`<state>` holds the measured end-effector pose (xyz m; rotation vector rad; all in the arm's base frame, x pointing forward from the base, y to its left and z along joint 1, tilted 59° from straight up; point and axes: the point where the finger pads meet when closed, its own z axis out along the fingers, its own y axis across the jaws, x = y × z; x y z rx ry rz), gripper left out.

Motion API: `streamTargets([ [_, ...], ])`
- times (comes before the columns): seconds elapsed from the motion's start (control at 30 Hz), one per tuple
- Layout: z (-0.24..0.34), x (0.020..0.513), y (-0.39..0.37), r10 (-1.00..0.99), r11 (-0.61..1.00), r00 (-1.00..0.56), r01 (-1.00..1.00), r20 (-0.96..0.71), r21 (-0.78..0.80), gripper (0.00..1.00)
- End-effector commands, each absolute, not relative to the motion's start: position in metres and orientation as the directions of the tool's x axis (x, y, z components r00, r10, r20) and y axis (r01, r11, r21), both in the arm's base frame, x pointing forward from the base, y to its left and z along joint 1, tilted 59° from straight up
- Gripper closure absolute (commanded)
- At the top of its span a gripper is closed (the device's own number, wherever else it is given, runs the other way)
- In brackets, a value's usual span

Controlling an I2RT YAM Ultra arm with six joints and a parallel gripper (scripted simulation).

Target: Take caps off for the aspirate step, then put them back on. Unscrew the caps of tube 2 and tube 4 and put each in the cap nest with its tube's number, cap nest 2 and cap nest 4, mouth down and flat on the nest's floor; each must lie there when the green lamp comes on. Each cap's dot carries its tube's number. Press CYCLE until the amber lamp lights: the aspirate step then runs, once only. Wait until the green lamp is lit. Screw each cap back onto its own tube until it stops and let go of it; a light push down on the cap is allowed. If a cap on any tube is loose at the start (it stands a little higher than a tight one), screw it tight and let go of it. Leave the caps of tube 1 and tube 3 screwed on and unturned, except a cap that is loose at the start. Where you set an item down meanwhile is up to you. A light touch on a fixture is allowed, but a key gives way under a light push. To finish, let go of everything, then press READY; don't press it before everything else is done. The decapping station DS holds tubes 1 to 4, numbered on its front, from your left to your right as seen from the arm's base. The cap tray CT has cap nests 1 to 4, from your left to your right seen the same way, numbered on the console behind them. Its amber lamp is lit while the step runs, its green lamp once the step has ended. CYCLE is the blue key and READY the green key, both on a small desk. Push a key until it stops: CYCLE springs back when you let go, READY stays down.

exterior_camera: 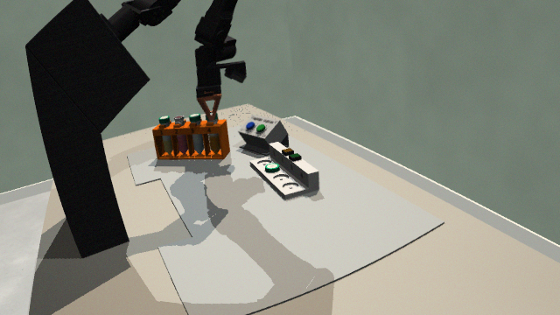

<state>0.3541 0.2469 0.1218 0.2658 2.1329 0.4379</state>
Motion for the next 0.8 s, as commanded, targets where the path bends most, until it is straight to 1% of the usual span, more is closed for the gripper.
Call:
streamTargets([
  [0.0, 0.125, 0.3535, 0.248, 0.118, 0.97, -0.545, -0.116, -0.83, 0.214, 1.0],
  [0.2, 0.1251, 0.3533, 0.248, -0.174, 0.961, -0.486, -0.272, -0.857, -0.041, 1.0],
  [0.27, 0.1251, 0.3533, 0.248, -0.174, 0.961, -0.486, -0.272, -0.857, -0.041, 1.0],
  [0.37, 0.1251, 0.3532, 0.2481, -0.315, 0.925, -0.44, -0.342, -0.841, -0.168, 1.0],
  [0.57, 0.1252, 0.3531, 0.248, -0.574, 0.79, -0.319, -0.456, -0.754, -0.409, 1.0],
  [0.77, 0.1253, 0.353, 0.2479, -0.782, 0.585, -0.17, -0.53, -0.599, -0.614, 1.0],
])
